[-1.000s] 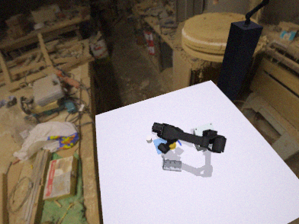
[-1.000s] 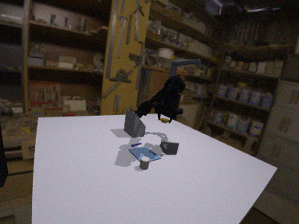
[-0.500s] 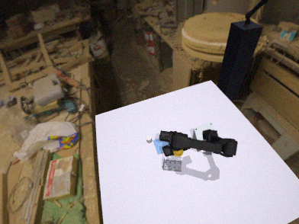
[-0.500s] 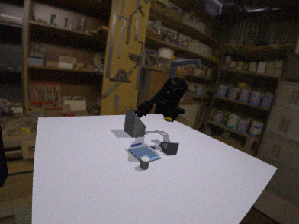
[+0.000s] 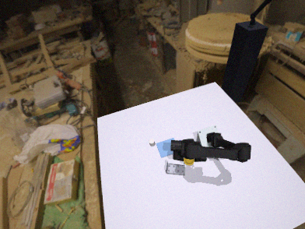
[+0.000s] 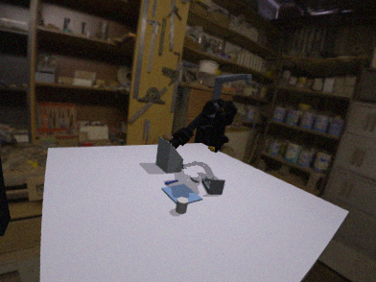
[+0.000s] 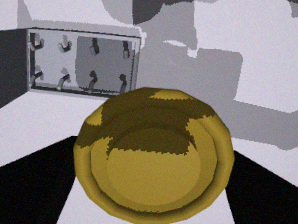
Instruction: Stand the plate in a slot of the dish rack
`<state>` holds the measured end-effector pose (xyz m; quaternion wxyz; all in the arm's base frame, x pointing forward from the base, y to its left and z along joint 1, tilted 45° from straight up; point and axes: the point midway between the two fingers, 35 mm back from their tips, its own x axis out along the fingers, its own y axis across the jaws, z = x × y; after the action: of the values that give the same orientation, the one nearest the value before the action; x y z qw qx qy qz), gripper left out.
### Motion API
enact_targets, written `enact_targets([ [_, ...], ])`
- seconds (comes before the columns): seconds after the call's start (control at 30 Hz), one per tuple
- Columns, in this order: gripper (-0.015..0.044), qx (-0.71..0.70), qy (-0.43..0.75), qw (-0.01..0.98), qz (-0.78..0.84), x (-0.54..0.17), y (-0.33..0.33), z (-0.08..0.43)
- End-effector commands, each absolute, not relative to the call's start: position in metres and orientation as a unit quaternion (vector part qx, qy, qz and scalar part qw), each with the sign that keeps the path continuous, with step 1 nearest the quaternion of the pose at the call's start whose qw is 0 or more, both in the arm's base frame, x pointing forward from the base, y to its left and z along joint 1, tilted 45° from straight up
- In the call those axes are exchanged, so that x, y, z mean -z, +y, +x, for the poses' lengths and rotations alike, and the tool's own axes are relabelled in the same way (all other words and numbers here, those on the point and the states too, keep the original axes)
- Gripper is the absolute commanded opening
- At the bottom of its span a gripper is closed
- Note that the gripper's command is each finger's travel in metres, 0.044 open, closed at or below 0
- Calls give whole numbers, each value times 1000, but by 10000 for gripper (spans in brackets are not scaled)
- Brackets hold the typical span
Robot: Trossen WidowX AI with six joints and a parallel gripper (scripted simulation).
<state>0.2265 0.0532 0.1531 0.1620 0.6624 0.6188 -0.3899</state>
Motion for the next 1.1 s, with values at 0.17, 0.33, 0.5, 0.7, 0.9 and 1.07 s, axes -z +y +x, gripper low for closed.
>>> enact_targets([
  [0.17,0,409,618,194,643,-142,58,220],
  [0.33,0,421,622,254,609,-124,62,215],
  [0.5,0,429,621,314,576,-107,65,212],
  [0.7,0,434,612,385,538,-89,67,211],
  [0.9,0,431,597,454,501,-74,70,211],
  [1.07,0,425,579,510,473,-64,72,213],
])
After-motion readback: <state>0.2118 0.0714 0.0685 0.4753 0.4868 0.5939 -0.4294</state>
